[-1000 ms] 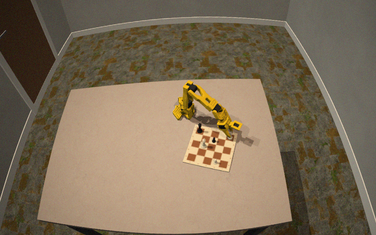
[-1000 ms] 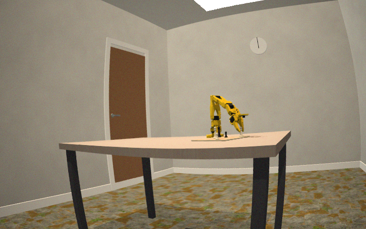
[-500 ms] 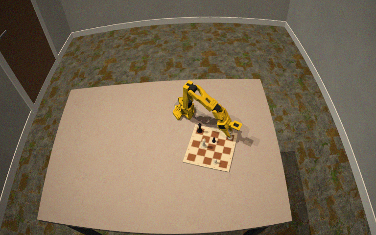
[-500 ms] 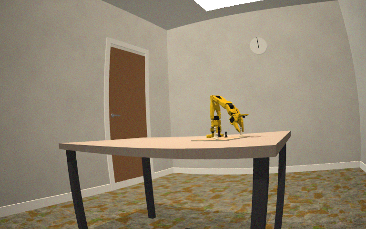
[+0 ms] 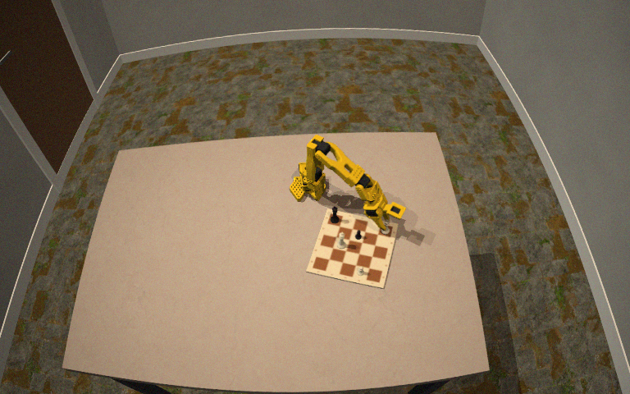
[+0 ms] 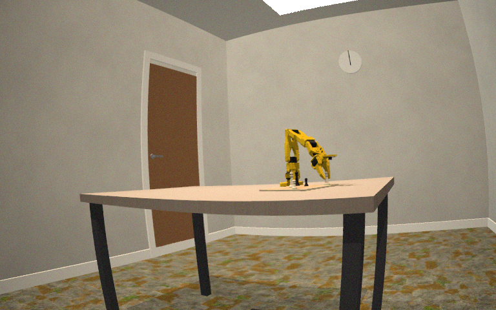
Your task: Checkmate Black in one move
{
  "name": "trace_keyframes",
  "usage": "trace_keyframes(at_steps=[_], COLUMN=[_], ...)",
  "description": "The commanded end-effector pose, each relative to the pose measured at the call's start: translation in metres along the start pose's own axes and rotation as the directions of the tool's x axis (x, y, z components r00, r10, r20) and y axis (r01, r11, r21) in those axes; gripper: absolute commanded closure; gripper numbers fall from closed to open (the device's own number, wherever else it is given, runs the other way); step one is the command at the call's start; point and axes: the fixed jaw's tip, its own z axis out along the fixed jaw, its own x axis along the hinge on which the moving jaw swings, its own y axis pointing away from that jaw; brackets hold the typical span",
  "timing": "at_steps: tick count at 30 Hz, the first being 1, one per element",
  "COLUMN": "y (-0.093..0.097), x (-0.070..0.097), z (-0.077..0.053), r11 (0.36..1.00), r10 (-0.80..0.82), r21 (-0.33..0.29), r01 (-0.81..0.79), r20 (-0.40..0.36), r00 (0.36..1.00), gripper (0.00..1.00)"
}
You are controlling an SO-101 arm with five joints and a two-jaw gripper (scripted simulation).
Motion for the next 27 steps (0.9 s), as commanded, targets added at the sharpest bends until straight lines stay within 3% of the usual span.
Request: trace_keyframes(at_steps=[1,12,27], y=[0.001,0.001,0.001], x=[0.003,-0.004,-0.024], z=[-0.002,-0.013,-0.046], r11=[1.000,1.000,1.000], r10=[0.004,0.004,0.004], r21=[-0.003,-0.003,-0.003], r01=[-0.004,-0.004,-0.004], r20=[-0.016,-0.016,-0.016], r00=[1.000,1.000,1.000], gripper=[0.88,0.88,0.88])
